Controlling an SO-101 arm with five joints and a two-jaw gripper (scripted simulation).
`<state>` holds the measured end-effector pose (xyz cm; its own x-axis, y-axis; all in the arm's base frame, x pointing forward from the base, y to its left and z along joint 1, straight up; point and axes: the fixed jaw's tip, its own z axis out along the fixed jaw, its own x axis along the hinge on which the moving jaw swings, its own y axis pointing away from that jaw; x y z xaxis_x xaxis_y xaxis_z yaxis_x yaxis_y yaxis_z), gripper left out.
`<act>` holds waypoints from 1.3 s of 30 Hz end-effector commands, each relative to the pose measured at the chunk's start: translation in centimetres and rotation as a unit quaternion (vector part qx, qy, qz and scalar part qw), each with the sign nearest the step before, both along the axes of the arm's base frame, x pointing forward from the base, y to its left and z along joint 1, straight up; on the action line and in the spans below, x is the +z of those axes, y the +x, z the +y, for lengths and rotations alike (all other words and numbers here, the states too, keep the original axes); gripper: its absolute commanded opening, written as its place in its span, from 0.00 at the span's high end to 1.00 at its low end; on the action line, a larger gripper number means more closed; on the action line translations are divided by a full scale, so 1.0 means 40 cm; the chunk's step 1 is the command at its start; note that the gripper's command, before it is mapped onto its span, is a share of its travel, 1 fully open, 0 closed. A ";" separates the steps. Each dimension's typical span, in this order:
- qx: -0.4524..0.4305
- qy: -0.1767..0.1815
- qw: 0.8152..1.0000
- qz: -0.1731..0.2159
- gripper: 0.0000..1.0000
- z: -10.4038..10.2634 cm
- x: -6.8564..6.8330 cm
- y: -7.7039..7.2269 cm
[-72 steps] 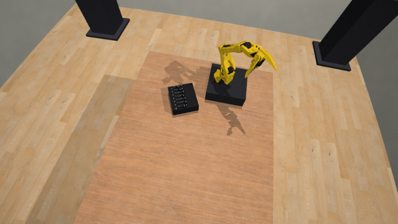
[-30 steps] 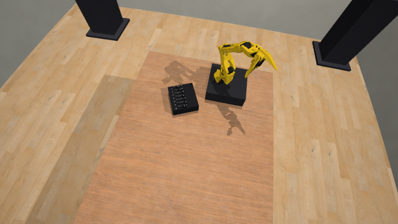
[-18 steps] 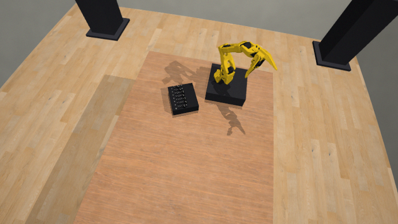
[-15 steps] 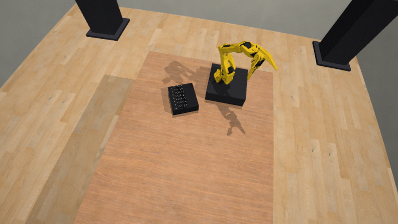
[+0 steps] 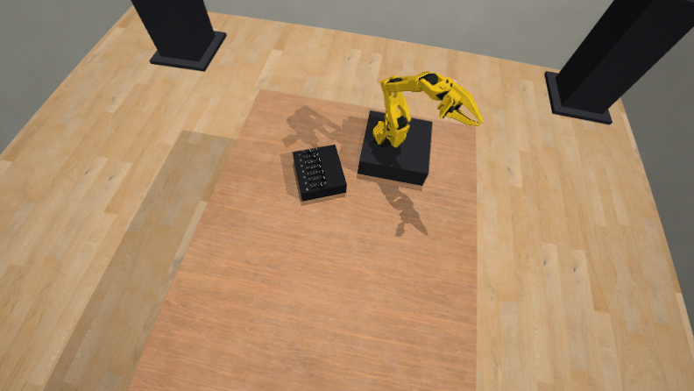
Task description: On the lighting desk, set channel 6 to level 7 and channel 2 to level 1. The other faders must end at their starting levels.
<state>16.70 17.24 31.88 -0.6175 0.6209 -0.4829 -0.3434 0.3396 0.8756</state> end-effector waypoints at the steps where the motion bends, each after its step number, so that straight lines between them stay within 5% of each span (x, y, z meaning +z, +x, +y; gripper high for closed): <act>1: -0.008 -0.014 1.000 -0.003 1.00 -0.005 -0.006 0.008; 17: -0.042 -0.102 0.993 -0.040 1.00 -0.030 -0.036 0.046; 29: -0.082 -0.242 0.963 -0.084 1.00 -0.080 -0.085 0.099; 31: -0.082 -0.242 0.963 -0.084 1.00 -0.080 -0.085 0.099; 39: -0.101 -0.365 0.919 -0.109 1.00 -0.133 -0.128 0.139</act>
